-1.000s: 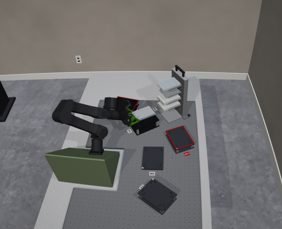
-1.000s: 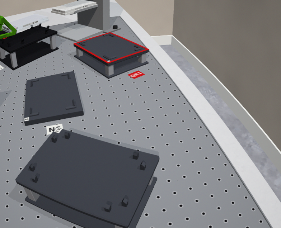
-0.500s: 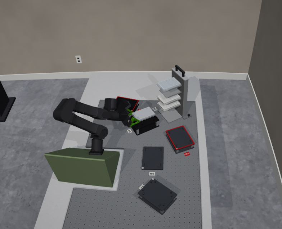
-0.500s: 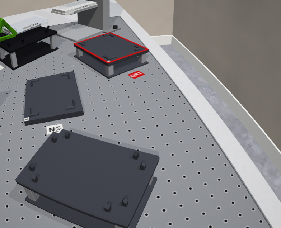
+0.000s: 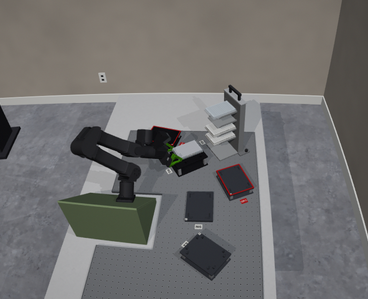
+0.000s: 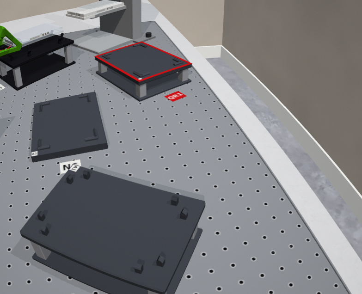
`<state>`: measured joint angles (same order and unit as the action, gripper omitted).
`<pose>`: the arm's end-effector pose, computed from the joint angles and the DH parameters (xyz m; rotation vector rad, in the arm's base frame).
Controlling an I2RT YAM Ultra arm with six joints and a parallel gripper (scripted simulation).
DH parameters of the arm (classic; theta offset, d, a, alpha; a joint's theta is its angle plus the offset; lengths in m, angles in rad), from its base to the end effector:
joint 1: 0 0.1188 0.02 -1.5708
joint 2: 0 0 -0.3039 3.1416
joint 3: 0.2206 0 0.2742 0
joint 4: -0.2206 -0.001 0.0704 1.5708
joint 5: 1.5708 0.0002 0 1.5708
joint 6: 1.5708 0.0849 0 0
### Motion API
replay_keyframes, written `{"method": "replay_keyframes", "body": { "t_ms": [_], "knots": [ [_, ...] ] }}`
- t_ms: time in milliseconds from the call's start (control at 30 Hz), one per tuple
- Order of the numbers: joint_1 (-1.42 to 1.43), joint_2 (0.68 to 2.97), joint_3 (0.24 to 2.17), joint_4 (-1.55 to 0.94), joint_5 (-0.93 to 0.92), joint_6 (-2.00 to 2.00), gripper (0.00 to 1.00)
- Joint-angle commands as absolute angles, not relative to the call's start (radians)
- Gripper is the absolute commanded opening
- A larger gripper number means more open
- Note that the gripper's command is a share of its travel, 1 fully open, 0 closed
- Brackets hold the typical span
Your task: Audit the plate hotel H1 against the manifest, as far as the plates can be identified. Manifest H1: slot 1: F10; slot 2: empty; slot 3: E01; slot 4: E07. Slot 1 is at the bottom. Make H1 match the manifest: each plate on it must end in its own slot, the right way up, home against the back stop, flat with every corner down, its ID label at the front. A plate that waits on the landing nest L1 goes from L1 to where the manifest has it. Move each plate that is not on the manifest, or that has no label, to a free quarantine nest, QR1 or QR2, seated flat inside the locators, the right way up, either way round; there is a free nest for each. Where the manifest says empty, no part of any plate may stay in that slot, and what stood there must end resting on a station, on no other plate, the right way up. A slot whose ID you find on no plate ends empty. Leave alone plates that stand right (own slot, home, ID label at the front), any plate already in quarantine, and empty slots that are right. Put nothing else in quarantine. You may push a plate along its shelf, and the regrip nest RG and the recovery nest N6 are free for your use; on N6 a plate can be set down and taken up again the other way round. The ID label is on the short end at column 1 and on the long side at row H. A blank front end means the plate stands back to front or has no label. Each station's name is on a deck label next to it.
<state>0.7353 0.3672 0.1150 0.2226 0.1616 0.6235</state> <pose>0.1305 0.1010 0.2145 0.0379 1.6788 0.9157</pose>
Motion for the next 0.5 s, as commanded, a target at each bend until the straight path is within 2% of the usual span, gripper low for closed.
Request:
{"method": "replay_keyframes", "body": {
  "t_ms": [0,467],
  "knots": [
    [0.738,0.373,0.117,0.253,0.189,0.624,0.86],
    [0.763,0.413,0.101,0.309,0.214,0.625,0.86]
  ]
}}
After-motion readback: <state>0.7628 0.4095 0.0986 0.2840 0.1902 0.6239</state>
